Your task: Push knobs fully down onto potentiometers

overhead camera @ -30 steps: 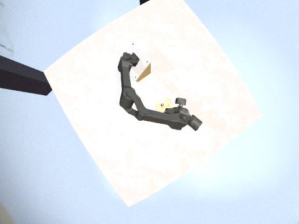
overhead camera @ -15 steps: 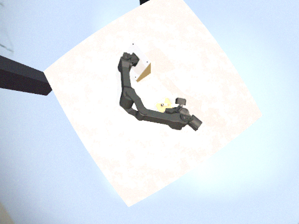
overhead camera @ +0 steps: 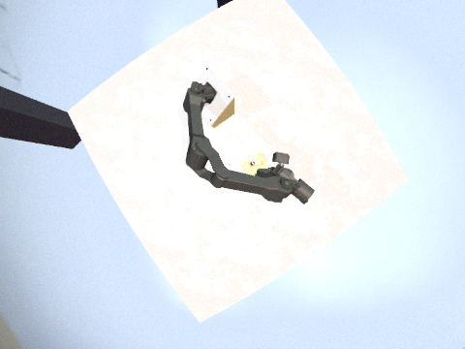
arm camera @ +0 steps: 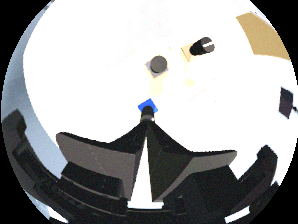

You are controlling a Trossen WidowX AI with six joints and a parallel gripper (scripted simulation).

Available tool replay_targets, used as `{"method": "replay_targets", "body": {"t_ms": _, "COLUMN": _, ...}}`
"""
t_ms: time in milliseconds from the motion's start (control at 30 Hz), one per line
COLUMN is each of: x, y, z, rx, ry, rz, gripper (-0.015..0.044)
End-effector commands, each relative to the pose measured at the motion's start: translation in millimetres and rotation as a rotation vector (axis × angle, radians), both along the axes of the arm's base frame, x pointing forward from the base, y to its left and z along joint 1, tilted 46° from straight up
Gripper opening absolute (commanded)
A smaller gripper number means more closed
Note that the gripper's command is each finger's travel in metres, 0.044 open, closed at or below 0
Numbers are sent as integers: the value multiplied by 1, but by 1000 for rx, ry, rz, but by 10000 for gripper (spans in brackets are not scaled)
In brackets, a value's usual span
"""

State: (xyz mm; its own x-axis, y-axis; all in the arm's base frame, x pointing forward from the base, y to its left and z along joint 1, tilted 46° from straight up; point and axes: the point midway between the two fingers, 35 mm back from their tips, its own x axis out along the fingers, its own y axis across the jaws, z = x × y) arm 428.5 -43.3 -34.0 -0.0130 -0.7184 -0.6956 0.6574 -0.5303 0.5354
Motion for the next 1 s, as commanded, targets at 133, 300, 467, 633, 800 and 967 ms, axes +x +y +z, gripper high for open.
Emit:
{"method": "replay_targets", "body": {"t_ms": 133, "x": 1, "y": -16, "z": -11, "rx": -5, "ry": -6, "rz": -31, "gripper": 0}}
{"method": "replay_targets", "body": {"t_ms": 300, "x": 1, "y": -16, "z": -11, "rx": -5, "ry": -6, "rz": -31, "gripper": 0}}
{"method": "replay_targets", "body": {"t_ms": 467, "x": 1, "y": -16, "z": -11, "rx": -5, "ry": -6, "rz": -31, "gripper": 0}}
{"method": "replay_targets", "body": {"t_ms": 633, "x": 1, "y": -14, "z": -9, "rx": -5, "ry": -6, "rz": -31, "gripper": 0}}
{"method": "replay_targets", "body": {"t_ms": 800, "x": 2, "y": -9, "z": -4, "rx": -4, "ry": -6, "rz": -31, "gripper": 0}}
{"method": "replay_targets", "body": {"t_ms": 967, "x": 2, "y": -3, "z": 1, "rx": -4, "ry": -6, "rz": -31, "gripper": 0}}
